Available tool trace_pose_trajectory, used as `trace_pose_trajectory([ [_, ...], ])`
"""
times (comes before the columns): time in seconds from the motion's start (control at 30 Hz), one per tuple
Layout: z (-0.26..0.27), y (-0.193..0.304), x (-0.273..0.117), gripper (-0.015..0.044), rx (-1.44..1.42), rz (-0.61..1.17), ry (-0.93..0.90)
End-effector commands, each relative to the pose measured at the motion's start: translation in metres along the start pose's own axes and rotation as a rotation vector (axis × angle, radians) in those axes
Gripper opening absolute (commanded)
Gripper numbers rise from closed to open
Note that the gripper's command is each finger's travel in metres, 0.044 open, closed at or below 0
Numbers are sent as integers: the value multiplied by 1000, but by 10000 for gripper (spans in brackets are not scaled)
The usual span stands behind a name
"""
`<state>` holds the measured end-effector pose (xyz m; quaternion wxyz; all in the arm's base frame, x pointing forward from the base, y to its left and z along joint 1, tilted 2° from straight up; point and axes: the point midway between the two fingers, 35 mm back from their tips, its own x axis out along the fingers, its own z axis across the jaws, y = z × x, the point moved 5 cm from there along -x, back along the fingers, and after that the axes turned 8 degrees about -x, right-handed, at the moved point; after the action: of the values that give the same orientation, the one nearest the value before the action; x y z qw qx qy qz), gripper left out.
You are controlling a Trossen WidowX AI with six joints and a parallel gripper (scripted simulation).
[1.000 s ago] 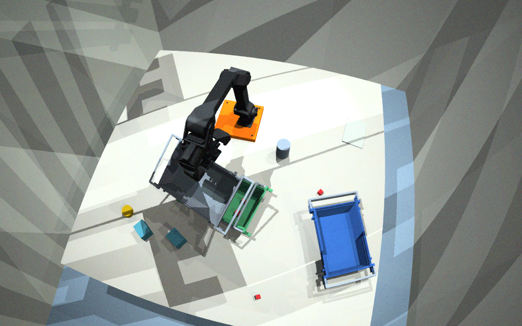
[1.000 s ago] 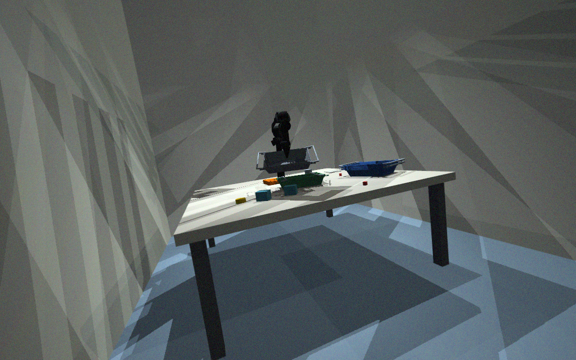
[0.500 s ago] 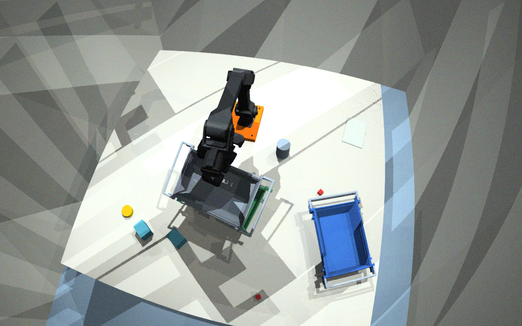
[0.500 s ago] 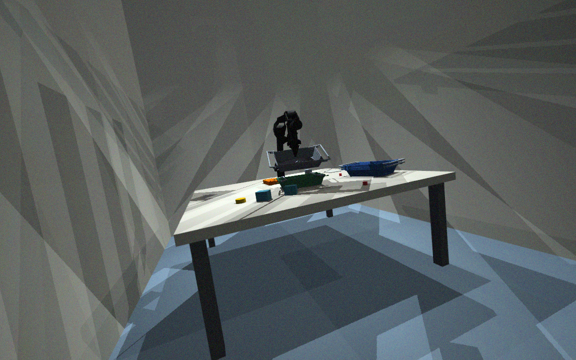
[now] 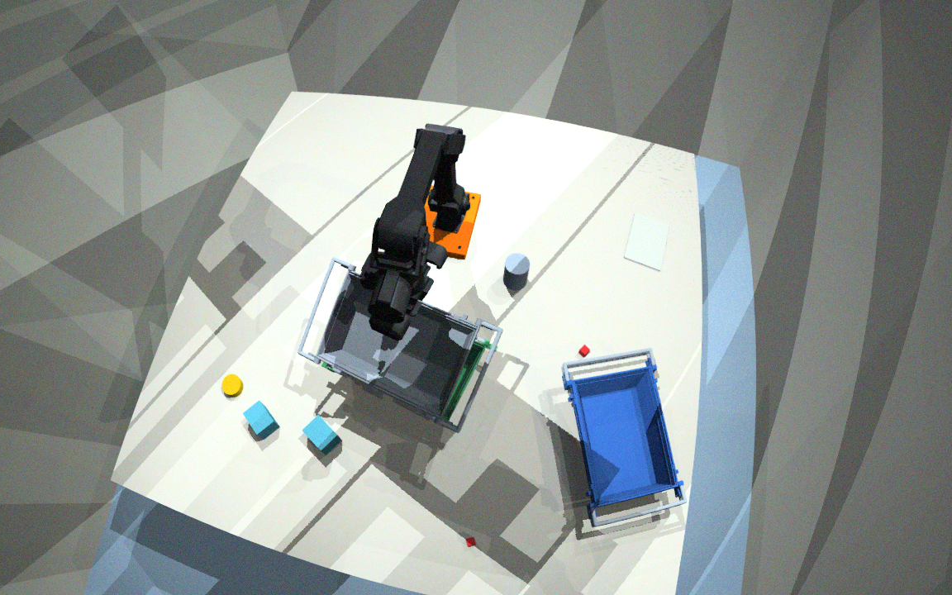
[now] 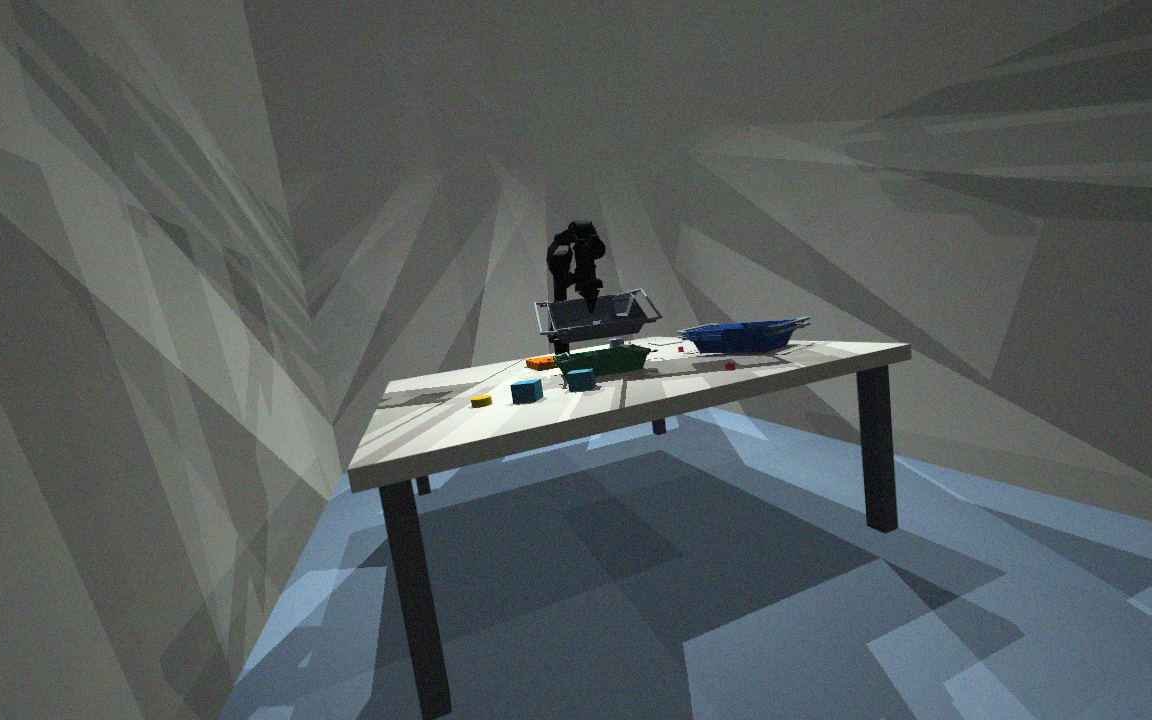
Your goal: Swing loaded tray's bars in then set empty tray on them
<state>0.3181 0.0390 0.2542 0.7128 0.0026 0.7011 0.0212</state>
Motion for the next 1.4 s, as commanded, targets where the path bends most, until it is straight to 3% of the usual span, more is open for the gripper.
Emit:
trace_pose_trajectory([
  [0.0,0,0,-3,0,3,0,-19],
  [1.37,0,0,10,0,3,0,-19],
])
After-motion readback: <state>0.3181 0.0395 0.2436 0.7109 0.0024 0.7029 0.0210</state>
